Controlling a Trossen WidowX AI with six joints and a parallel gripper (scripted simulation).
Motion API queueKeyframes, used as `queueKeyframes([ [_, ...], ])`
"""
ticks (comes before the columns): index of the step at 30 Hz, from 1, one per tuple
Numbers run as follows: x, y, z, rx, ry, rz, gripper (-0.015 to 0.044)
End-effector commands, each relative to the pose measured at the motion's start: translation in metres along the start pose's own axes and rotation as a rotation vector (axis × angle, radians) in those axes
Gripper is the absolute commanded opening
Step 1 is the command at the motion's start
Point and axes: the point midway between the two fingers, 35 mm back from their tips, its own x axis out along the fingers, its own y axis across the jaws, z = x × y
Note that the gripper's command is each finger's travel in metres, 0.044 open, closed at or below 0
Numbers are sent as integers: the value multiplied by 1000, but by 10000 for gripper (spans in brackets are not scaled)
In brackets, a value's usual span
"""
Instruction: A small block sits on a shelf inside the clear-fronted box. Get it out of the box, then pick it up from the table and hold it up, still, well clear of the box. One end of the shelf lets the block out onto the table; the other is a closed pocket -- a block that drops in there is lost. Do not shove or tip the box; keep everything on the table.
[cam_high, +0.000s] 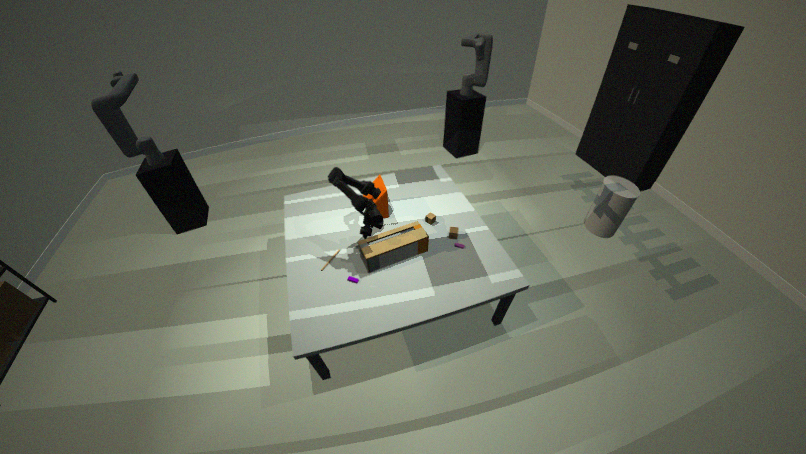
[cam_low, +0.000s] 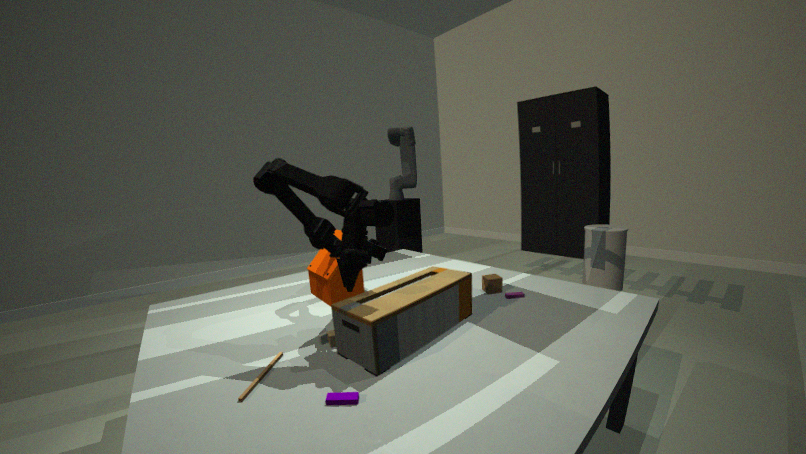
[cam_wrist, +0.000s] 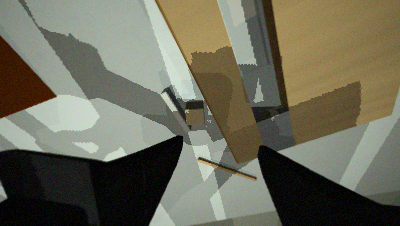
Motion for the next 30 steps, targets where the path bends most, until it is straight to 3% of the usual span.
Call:
queueKeyframes([
  [1, 3, 6, -10, 664, -76, 40, 285],
  [7, 4, 9, -20, 1373, -135, 113, 285],
  [30, 4, 14, -39, 2740, -195, 413, 285],
])
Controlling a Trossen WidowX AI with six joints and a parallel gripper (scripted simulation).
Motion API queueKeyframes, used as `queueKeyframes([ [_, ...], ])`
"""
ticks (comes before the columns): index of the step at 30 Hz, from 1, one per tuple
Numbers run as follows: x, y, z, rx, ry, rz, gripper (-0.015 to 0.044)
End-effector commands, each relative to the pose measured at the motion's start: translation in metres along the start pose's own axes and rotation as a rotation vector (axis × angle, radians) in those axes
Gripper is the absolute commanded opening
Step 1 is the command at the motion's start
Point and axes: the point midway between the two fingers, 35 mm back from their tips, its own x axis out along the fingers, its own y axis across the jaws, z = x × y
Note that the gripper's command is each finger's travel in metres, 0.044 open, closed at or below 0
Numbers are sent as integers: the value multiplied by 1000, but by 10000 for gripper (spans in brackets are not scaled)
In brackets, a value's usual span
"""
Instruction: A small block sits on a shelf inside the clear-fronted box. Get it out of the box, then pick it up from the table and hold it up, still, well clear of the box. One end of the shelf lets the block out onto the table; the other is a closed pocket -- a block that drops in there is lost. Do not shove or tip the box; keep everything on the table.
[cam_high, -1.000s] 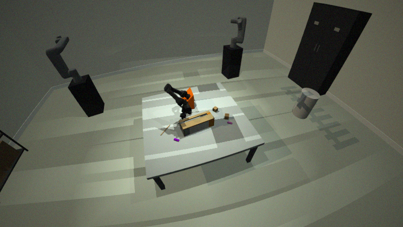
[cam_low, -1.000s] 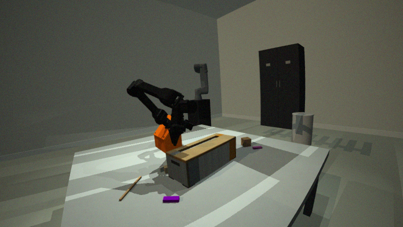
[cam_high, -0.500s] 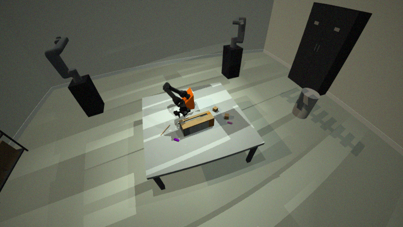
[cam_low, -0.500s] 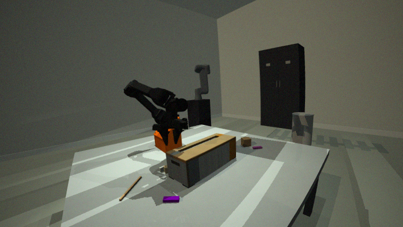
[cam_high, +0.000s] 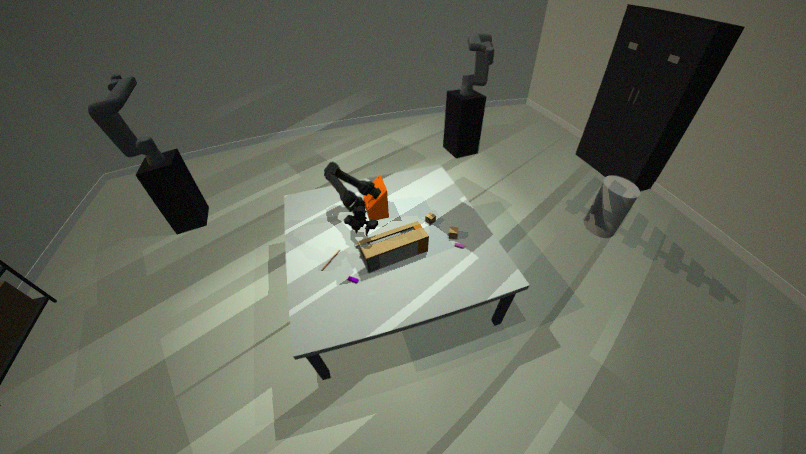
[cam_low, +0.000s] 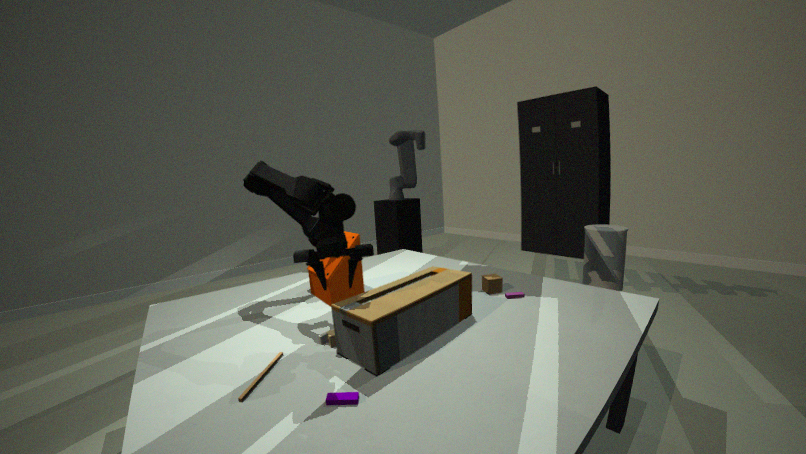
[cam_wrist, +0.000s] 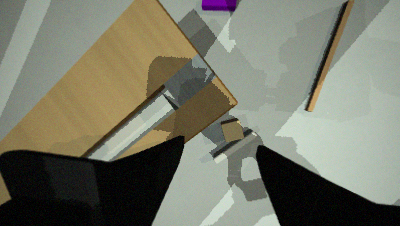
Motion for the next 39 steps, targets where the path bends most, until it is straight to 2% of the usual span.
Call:
queueKeyframes([
  [1, -1, -12, -10, 991, 44, 126, 285],
  [25, -9, -27, -6, 2354, 239, 263, 285],
  [39, -9, -28, -6, 2378, 244, 264, 285],
])
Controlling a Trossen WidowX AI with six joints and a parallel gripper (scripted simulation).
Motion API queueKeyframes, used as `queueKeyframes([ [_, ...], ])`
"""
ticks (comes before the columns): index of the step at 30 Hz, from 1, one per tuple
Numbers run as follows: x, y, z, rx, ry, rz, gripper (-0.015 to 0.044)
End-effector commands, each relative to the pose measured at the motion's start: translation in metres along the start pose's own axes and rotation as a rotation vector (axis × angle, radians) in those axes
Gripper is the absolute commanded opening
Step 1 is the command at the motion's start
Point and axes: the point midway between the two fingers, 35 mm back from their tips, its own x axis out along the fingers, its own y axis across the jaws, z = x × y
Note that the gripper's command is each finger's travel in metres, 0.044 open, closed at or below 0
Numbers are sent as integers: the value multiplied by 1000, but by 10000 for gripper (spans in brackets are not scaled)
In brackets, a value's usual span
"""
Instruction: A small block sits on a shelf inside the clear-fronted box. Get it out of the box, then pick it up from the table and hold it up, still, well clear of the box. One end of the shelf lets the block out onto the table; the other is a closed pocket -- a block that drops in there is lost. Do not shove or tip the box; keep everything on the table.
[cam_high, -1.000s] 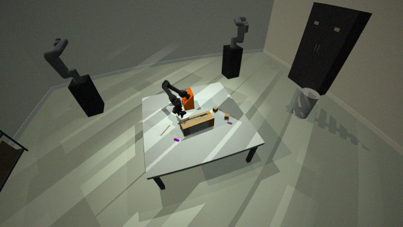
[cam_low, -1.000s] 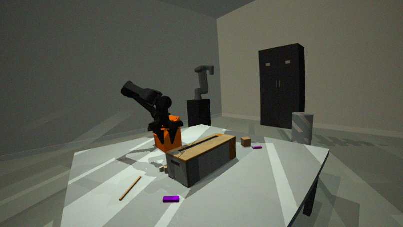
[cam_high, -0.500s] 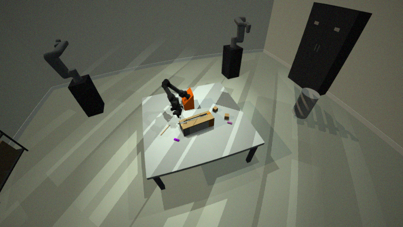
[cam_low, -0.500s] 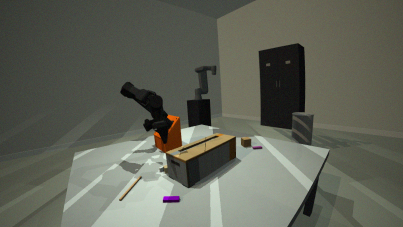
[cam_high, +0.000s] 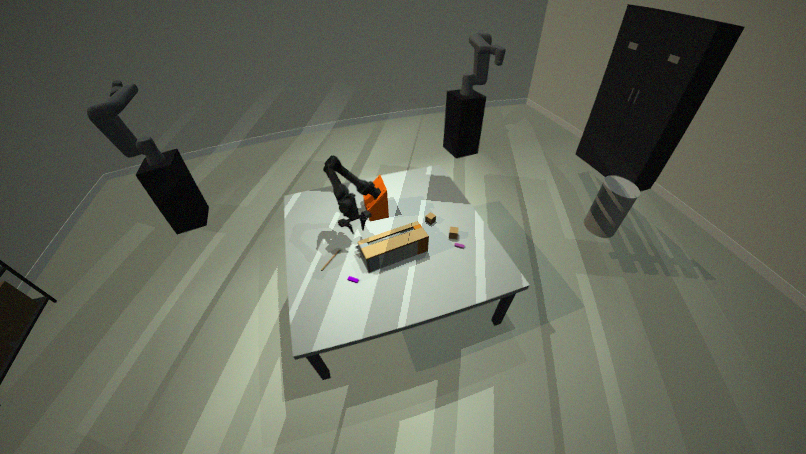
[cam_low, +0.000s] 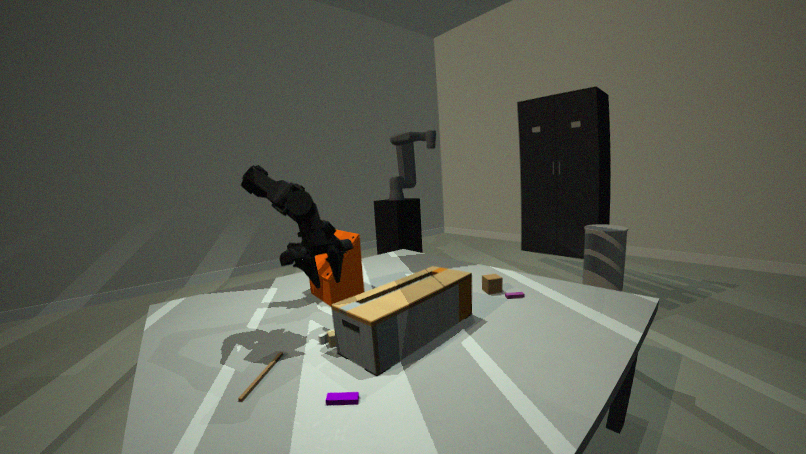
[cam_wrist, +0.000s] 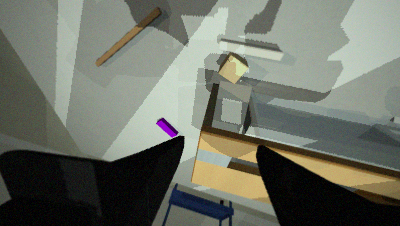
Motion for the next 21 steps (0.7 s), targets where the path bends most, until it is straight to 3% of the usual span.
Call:
queueKeyframes([
  [1, 1, -5, 3, 126, 12, -12, 285],
  [7, 3, -5, 4, 126, 12, -12, 285],
  [14, 87, -7, 35, 124, 12, -9, 285],
  [21, 89, -7, 36, 124, 12, -8, 285],
])
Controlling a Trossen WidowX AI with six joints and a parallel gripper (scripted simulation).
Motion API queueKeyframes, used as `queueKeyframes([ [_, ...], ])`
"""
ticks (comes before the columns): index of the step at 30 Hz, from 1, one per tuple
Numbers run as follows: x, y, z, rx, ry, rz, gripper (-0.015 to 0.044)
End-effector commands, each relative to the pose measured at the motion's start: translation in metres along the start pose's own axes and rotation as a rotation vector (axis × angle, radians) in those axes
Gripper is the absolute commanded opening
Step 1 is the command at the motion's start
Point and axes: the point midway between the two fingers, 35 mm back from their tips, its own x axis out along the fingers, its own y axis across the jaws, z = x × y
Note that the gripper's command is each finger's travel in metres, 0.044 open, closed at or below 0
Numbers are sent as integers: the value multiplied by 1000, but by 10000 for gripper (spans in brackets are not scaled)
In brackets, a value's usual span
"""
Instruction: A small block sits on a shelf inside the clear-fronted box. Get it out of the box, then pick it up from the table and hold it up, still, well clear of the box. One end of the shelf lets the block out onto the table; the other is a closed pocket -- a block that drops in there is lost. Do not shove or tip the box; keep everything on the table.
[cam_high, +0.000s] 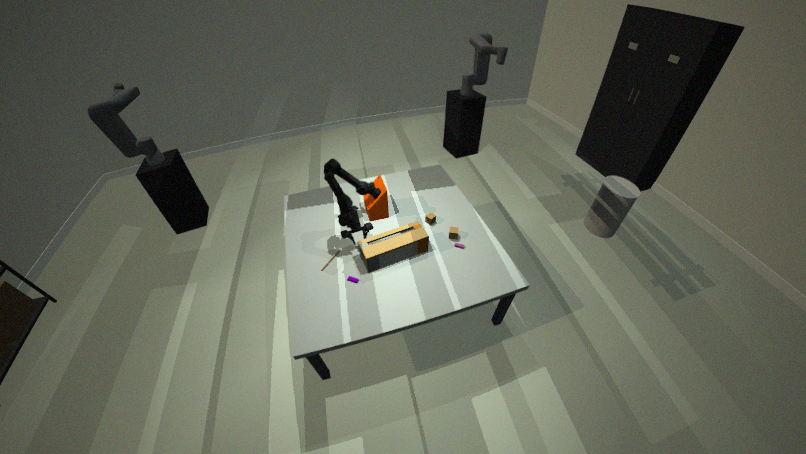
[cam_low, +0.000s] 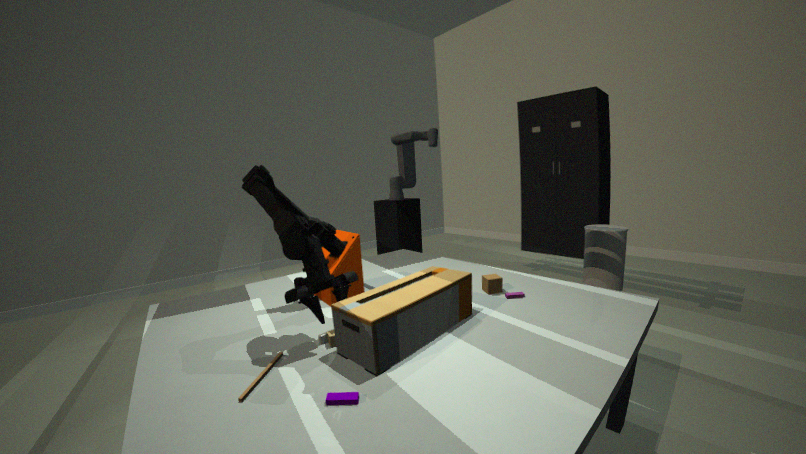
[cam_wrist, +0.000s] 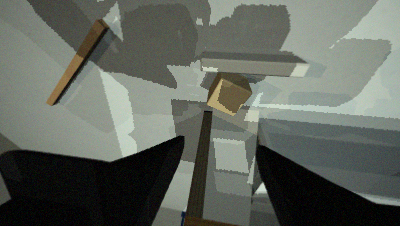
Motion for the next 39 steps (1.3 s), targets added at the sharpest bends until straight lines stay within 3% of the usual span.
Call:
queueKeyframes([
  [1, 7, -2, 4, -8, 8, -3, 285],
  [39, 61, -8, 29, -9, 7, -2, 285],
])
